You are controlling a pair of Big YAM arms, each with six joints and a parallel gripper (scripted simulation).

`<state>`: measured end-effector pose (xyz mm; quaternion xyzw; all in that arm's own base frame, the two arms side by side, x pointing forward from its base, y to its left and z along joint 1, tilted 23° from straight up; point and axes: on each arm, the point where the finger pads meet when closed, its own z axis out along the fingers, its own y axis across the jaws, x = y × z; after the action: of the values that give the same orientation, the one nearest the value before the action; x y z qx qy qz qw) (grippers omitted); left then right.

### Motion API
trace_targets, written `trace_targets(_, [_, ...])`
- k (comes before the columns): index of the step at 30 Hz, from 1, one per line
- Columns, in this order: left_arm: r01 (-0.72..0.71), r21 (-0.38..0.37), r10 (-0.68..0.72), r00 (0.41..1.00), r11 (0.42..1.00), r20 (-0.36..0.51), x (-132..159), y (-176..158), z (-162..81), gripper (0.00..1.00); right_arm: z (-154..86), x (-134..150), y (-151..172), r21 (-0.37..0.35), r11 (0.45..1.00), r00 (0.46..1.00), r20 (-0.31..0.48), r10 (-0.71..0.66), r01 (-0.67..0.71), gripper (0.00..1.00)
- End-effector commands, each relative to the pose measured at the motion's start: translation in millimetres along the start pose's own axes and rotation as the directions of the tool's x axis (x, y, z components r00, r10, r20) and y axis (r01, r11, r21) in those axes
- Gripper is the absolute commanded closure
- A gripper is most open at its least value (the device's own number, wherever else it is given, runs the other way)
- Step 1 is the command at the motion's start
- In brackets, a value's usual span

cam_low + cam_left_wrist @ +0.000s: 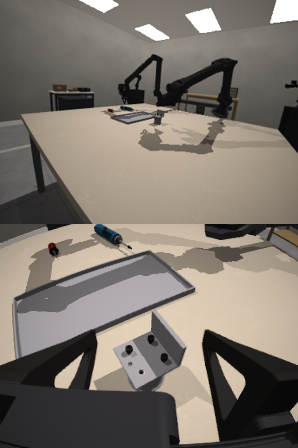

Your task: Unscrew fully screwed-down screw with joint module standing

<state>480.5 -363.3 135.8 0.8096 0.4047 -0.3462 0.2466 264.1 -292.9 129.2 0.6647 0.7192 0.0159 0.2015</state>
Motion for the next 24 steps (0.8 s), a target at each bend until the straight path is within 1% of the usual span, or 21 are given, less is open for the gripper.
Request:
trace_targets(1, [-0.041,-0.024,0.039,0.998,0.999,-0.048,-30.0,5.2,1.8,0.14,-7.6,-9.3,7.0,-0.015,1.0,1.0,0.019,-0.005,0.005,0.35])
trace_targets(8, [-0.035,-0.024,0.03,0.984,0.999,-0.178,-23.0,5.8,20.0,0.14,-7.6,-9.3,7.0,-0.015,1.0,1.0,0.019,-0.005,0.005,0.35])
trace_targets(9, [-0.035,-0.024,0.03,0.984,0.999,-0.178,-23.0,5.8,20.0,0.14,-7.6,-9.3,7.0,-0.015,1.0,1.0,0.019,-0.005,0.005,0.35])
trace_targets(10, [-0.042,-0.03,0.036,0.983,0.999,-0.179,-25.5,9.3,17.6,0.14,-7.6,-9.3,7.0,-0.015,1.0,1.0,0.019,-0.005,0.005,0.35])
trace_targets(11, [-0.032,-0.064,0.02,0.983,0.997,-0.185,-15.8,16.1,-1.1,0.14,-7.6,-9.3,7.0,-0.015,1.0,1.0,0.019,-0.005,0.005,0.35])
trace_targets(13, [-0.032,-0.064,0.02,0.983,0.997,-0.185,-15.8,16.1,-1.1,0.14,-7.6,-9.3,7.0,-0.015,1.0,1.0,0.019,-0.005,0.005,0.35])
trace_targets(14, [-0.013,-0.056,0.002,0.98,0.998,-0.199,-10.1,8.4,6.0,0.14,-7.6,-9.3,7.0,-0.015,1.0,1.0,0.019,-0.005,0.005,0.35])
trace_targets(15, [-0.034,-0.037,0.025,0.977,0.999,-0.212,-23.2,7.3,22.5,0.14,-7.6,-9.3,7.0,-0.015,1.0,1.0,0.019,-0.005,0.005,0.35])
trace_targets(24, [-0.036,-0.096,-0.001,0.932,0.995,-0.363,-24.0,14.2,33.8,0.14,-7.6,-9.3,7.0,-0.015,1.0,1.0,0.019,-0.005,0.005,0.35])
